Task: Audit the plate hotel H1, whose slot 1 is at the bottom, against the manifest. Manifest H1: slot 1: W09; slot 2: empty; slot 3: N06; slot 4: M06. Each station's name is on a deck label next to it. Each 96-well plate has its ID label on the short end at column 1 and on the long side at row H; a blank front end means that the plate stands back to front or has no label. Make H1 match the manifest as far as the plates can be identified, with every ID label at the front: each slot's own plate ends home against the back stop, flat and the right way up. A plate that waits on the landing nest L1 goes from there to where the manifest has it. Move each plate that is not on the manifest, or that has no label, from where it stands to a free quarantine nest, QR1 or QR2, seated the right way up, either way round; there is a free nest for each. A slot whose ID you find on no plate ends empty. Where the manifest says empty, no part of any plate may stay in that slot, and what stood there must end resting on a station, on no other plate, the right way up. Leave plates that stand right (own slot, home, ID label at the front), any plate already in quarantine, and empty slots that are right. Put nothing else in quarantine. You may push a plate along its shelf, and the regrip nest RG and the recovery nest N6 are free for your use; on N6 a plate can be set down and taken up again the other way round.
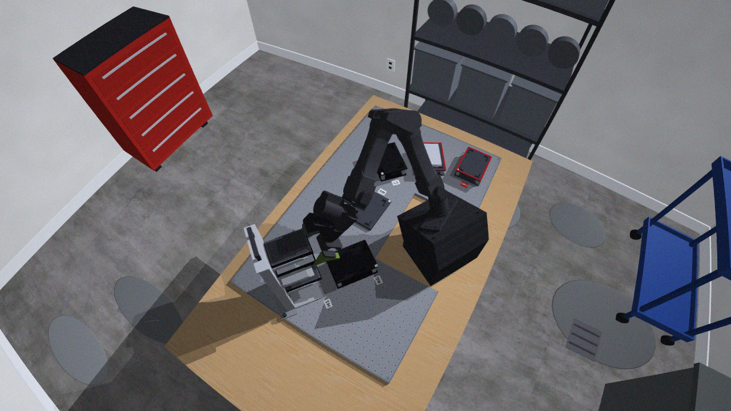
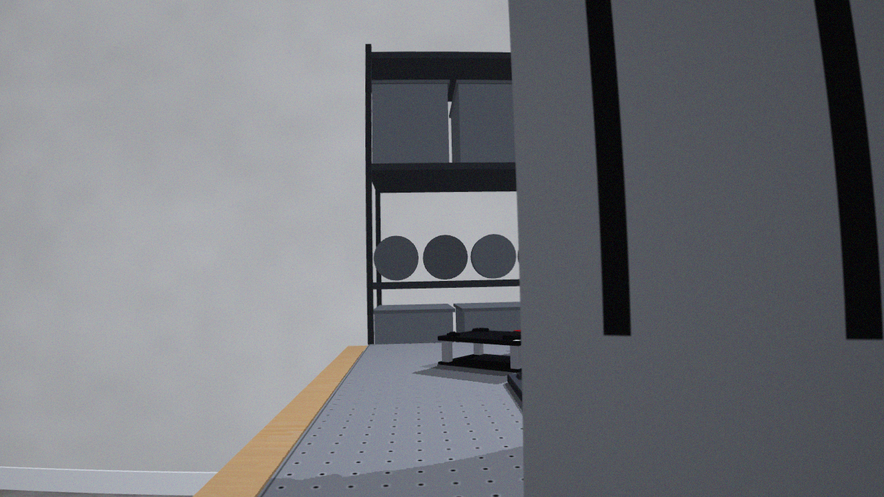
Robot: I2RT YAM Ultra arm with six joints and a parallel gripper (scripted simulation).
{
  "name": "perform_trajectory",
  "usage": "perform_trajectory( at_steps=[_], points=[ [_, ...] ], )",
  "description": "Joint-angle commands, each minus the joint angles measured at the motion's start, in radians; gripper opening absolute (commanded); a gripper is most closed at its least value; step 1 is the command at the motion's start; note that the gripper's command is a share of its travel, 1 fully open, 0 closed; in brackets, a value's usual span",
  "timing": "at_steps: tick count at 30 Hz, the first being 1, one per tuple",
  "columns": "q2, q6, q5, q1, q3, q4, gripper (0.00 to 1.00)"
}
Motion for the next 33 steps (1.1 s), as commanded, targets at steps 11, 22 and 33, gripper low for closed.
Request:
perform_trajectory(
  at_steps=[11,22,33],
  points=[
    [0.024,-0.005,-0.01,0.0,0.045,-0.012,0.85],
    [0.024,-0.005,-0.01,0.0,0.045,-0.012,0.85],
    [0.024,-0.005,-0.01,0.0,0.045,-0.012,0.85]
  ],
)
